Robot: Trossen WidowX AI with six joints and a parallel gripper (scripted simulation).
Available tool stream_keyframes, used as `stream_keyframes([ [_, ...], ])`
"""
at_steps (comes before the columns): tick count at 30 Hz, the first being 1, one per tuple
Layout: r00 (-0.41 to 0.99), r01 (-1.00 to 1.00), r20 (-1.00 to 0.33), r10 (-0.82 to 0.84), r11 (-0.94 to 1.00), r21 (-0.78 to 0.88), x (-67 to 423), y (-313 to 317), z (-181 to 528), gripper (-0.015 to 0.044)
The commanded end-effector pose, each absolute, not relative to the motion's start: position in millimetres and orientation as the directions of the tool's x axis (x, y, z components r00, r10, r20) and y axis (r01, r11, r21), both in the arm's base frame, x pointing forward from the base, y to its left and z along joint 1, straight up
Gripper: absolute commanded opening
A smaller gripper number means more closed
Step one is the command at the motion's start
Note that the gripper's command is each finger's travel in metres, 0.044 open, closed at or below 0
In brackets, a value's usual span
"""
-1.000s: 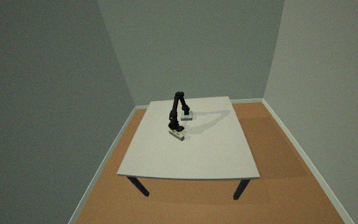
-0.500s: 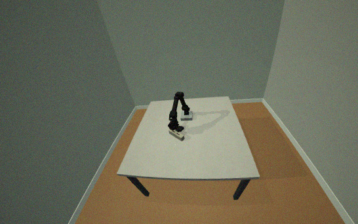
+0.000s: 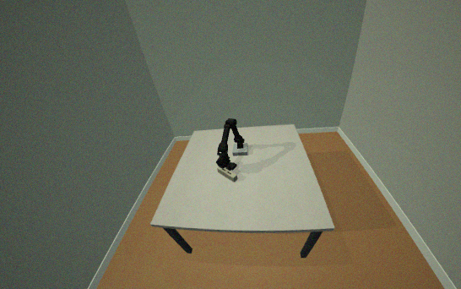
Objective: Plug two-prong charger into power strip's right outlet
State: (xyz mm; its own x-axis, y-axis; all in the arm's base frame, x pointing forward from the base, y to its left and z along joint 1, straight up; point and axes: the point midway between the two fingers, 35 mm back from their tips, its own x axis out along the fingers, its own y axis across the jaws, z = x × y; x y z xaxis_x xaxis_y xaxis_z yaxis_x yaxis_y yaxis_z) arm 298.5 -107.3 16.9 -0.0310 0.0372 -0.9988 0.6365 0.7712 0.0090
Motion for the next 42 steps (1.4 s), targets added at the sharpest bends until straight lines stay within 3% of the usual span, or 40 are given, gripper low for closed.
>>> stream_keyframes([
  [1, -0.024, 0.634, -0.999, 0.030, 0.774, 0.008, 302, -110, 18, 0.0000],
  [42, -0.022, 0.634, -0.999, 0.029, 0.774, 0.008, 314, -120, 18, 0.0000],
])
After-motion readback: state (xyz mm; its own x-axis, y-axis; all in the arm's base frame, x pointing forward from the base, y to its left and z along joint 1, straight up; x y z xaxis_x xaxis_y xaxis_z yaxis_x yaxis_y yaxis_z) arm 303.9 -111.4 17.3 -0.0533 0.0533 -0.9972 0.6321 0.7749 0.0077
